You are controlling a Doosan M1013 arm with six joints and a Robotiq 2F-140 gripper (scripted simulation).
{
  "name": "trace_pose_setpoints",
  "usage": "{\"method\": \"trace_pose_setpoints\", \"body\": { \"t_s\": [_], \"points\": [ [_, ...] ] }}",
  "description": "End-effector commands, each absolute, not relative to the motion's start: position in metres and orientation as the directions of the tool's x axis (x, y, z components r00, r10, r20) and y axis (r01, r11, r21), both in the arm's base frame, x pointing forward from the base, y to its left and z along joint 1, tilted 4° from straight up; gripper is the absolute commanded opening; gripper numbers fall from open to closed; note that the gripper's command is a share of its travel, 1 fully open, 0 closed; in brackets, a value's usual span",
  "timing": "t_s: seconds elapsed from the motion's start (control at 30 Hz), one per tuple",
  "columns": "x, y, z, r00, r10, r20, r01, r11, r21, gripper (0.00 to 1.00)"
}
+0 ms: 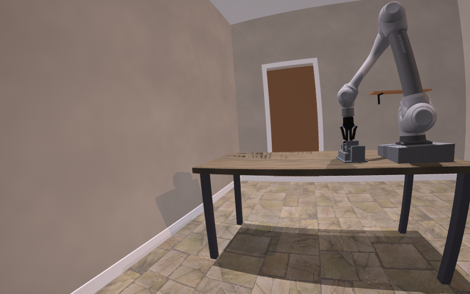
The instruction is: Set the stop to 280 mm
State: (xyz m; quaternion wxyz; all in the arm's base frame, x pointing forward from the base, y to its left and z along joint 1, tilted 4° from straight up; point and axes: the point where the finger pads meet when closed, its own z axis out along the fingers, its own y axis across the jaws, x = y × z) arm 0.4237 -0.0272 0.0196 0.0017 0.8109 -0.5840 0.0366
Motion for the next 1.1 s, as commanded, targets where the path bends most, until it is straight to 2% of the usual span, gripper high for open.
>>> {"method": "trace_pose_setpoints", "body": {
  "t_s": [0.0,0.7,1.07],
  "points": [
    [0.426,-0.027,0.016,0.315,-0.947,0.061,-0.947,-0.318,-0.041,0.04],
    [0.449,-0.020,0.002,0.315,-0.947,0.061,-0.947,-0.318,-0.041,0.04],
    [0.470,-0.012,0.013,0.315,-0.947,0.061,-0.947,-0.318,-0.041,0.04]
  ]
}}
